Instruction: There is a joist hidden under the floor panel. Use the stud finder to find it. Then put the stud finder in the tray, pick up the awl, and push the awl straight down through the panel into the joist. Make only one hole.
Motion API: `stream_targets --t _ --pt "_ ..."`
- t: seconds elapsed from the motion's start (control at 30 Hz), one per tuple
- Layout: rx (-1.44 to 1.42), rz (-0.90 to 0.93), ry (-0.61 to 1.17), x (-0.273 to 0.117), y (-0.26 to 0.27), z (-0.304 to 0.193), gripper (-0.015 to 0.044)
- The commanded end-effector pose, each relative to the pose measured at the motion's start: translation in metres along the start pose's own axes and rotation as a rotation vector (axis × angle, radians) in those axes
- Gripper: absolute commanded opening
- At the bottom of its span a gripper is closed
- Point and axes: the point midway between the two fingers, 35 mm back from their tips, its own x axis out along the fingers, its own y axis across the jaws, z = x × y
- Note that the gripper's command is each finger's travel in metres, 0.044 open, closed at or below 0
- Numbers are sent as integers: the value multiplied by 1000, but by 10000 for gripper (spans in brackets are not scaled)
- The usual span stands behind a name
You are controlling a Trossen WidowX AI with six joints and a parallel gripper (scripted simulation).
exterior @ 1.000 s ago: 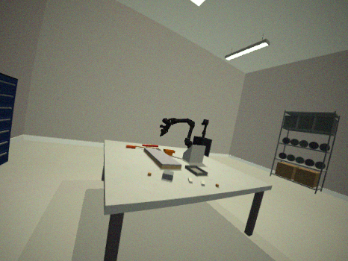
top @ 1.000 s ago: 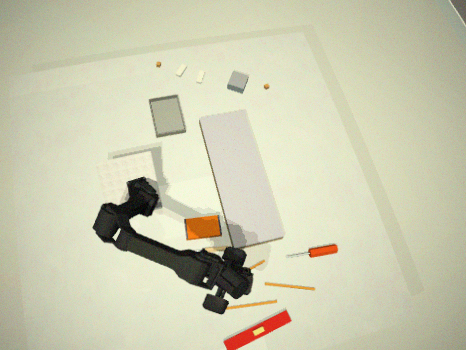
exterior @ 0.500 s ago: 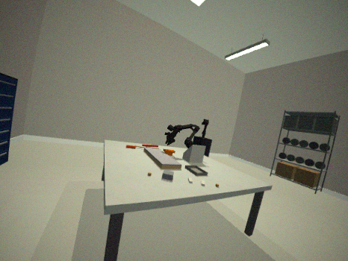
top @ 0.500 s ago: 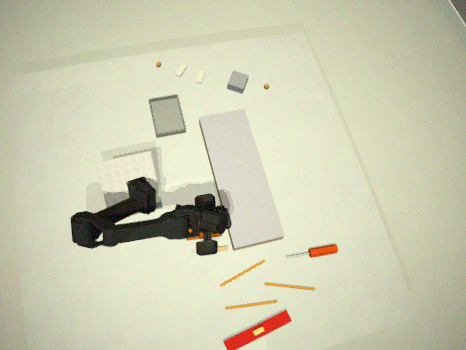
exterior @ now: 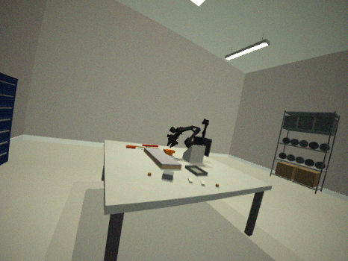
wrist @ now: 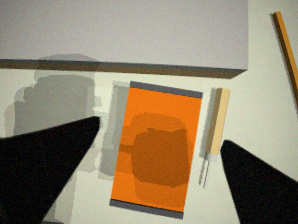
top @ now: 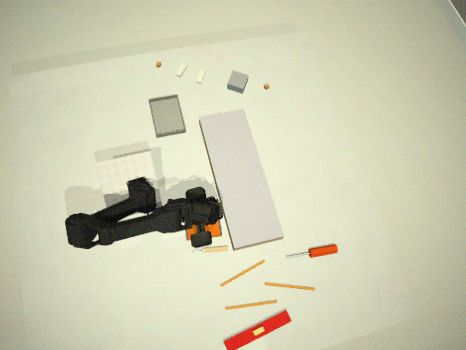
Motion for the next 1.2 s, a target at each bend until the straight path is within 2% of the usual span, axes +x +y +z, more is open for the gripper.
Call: stream_targets --t 0.0,1.17 --pt "-7 5 2 0 0 -4 440" --pt "-8 3 2 45 -1 -26 440"
